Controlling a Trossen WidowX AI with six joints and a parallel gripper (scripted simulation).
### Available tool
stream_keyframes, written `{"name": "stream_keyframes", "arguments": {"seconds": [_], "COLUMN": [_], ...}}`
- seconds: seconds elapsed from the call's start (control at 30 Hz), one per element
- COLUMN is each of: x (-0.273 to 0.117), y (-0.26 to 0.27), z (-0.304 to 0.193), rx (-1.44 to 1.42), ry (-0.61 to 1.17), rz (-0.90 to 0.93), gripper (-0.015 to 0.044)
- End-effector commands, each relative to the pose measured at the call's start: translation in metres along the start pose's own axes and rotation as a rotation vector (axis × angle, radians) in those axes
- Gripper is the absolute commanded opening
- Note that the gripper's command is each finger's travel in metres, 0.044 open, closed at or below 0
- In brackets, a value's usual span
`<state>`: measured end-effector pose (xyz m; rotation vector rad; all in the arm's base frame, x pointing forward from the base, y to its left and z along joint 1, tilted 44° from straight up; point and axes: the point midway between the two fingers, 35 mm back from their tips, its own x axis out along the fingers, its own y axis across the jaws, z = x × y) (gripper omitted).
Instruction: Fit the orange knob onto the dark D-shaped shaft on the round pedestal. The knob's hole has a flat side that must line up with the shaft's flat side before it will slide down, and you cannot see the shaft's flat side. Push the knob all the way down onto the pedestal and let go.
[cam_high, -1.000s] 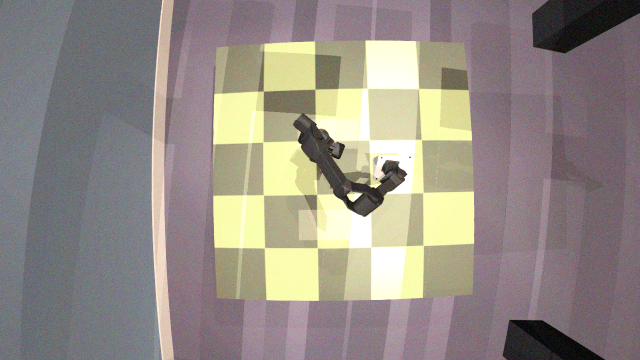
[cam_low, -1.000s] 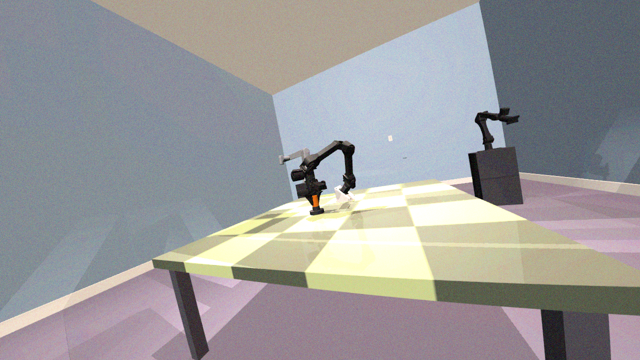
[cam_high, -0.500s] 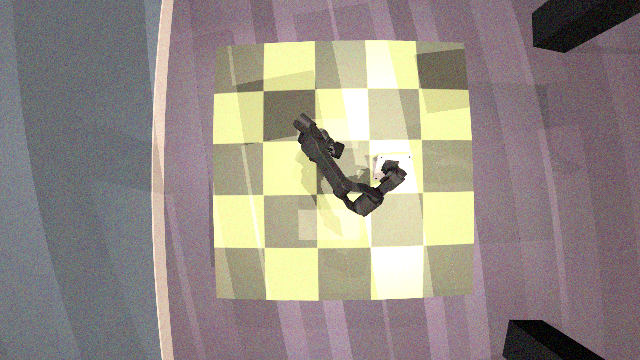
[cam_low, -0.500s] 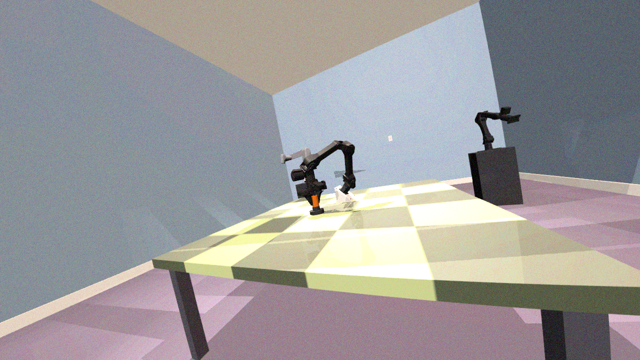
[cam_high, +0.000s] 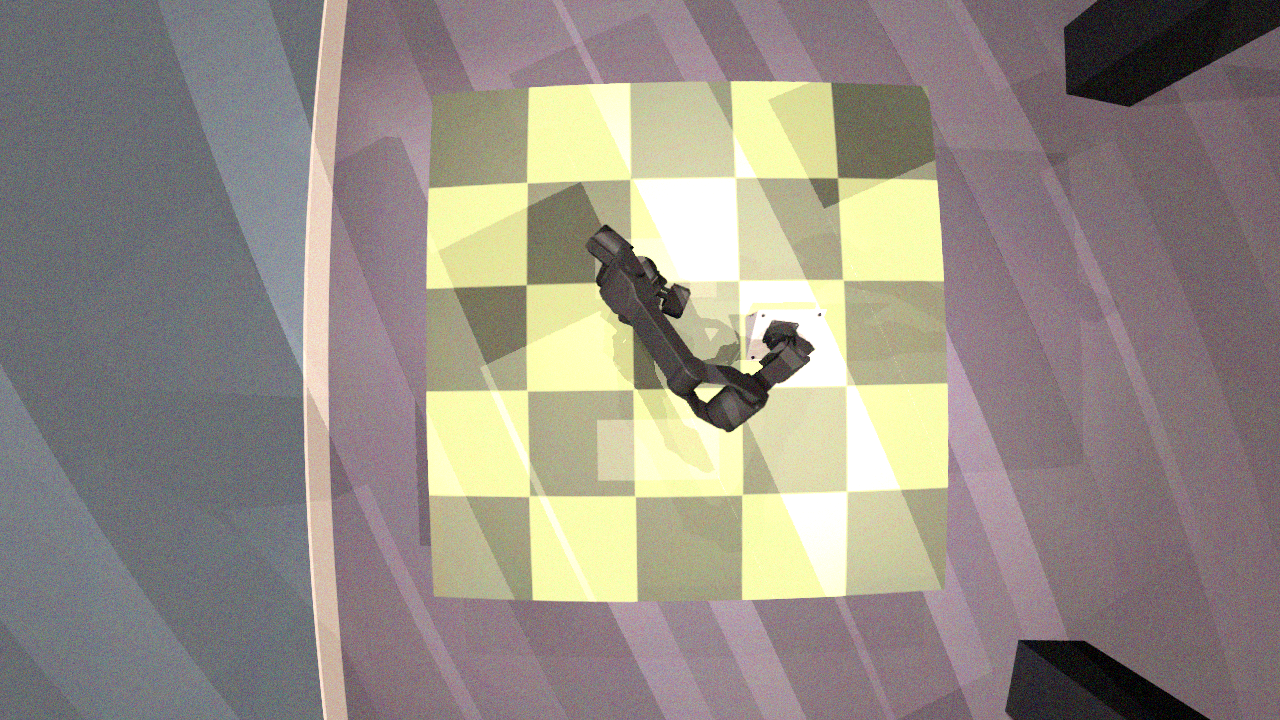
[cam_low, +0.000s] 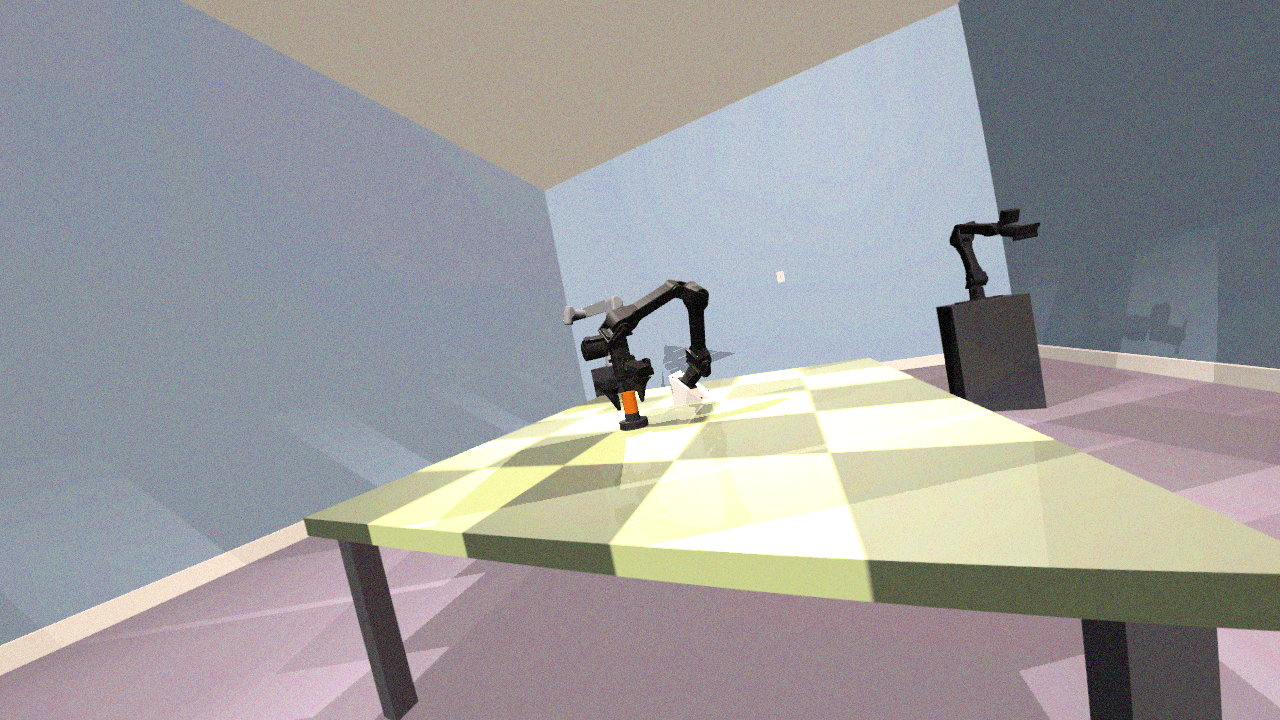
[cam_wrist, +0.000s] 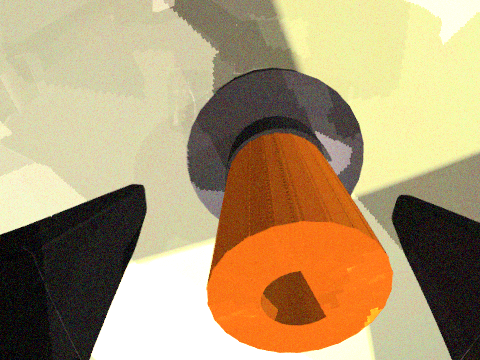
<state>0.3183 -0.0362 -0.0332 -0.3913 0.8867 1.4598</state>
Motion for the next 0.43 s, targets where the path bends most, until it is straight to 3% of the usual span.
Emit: {"name": "stream_keyframes", "arguments": {"seconds": [0.0,0.13,0.4], "x": [-0.039,-0.085,-0.088], "y": [-0.006,0.0,-0.003], "z": [-0.002,-0.002,-0.002], "rx": [-0.007,-0.007,-0.007], "ry": [0.006,0.005,0.005], "rz": [-0.022,-0.021,-0.021], "gripper": [0.044,0.044,0.044]}}
